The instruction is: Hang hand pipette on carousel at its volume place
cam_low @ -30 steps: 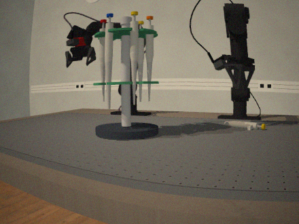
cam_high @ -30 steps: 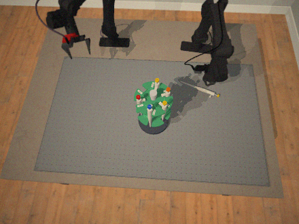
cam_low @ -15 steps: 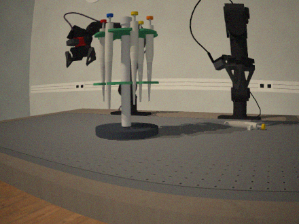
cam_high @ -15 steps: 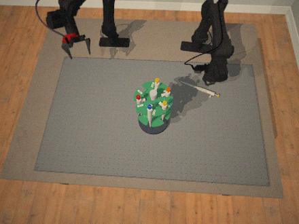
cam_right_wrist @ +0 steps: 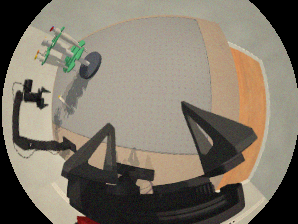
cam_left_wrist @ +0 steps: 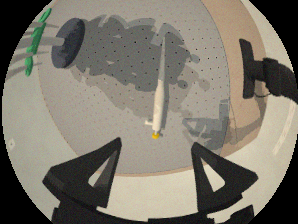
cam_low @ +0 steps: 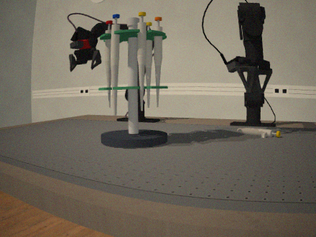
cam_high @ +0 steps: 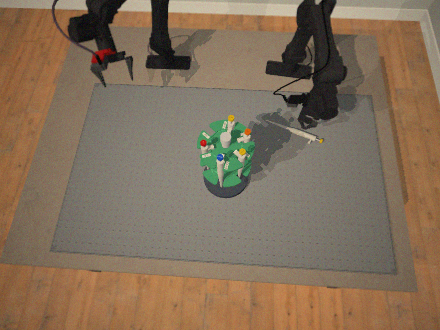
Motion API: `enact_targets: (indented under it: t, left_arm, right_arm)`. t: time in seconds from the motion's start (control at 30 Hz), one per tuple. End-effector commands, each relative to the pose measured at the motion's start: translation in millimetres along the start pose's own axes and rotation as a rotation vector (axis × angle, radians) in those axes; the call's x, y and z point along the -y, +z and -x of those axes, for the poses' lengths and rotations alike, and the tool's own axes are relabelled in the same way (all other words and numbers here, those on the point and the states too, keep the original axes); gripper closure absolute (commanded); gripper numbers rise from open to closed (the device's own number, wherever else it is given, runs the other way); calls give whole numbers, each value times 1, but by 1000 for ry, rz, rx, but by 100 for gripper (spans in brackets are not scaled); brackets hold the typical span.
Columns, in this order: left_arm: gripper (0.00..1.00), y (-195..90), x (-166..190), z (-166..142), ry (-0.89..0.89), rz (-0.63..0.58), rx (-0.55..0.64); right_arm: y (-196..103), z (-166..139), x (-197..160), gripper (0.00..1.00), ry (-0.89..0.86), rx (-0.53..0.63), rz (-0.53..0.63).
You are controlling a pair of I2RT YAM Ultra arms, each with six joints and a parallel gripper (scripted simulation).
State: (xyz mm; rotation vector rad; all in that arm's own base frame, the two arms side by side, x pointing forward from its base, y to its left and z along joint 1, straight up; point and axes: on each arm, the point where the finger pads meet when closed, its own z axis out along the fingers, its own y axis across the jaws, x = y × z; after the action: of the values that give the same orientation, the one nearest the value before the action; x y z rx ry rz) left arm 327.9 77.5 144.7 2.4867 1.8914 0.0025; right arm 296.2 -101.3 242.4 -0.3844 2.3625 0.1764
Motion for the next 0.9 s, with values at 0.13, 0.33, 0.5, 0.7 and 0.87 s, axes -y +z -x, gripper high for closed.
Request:
enact_targets:
  t: [0.13,0.33,0.5,0.7,0.87]
  left_arm:
    - [0,-52,20,-14,-183,101,54]
    - [0,-85,36,-32,-371,178,129]
    - [0,-106,52,-41,-519,210,202]
    - [0,-106,52,-41,-646,262,252]
    - [0,-115,51,-45,-813,360,307]
  right_arm:
    - [-6,9,3,0,-25,37,-12]
    - [-6,9,3,0,-25,37,-12]
    - [-6,9,3,0,-25,37,-12]
    - [-6,9,3,0,-25,37,-12]
    - [-6,9,3,0,-25,37,-12]
